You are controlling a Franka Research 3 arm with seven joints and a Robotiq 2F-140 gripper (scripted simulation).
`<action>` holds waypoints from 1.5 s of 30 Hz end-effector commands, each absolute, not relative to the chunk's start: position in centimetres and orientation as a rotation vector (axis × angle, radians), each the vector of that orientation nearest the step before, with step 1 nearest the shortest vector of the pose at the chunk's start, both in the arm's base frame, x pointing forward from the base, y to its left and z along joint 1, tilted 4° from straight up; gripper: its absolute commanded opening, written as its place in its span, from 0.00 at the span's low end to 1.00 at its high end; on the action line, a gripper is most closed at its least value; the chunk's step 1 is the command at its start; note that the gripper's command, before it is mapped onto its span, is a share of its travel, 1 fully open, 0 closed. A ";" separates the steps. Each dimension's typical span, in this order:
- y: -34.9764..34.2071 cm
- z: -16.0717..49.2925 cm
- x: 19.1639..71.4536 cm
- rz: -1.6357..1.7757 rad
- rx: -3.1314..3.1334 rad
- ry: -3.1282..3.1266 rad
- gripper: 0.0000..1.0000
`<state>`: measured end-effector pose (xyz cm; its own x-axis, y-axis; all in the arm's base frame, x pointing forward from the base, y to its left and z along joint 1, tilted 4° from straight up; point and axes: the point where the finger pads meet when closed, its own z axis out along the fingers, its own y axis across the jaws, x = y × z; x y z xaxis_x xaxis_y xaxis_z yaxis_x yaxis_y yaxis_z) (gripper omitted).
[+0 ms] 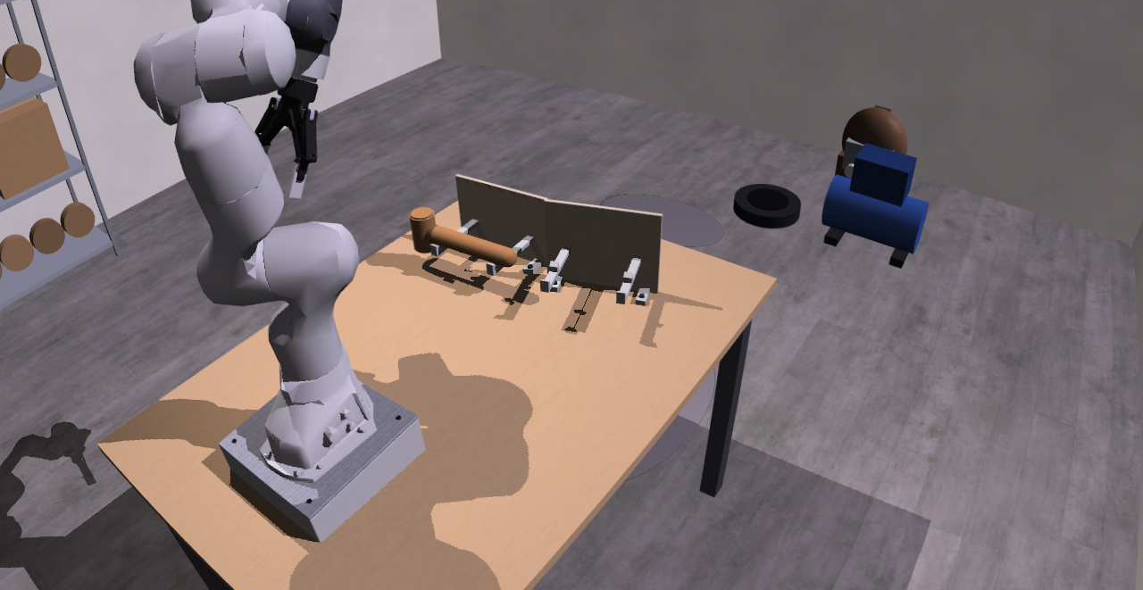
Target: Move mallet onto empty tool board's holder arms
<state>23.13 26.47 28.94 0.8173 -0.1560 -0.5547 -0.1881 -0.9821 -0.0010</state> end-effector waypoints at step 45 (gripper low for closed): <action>23.5 19.6 38.9 0.596 -2.832 1.279 1.00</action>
<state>36.84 23.91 20.32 0.6846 -0.6220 -0.3800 -0.6170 -0.7721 0.1523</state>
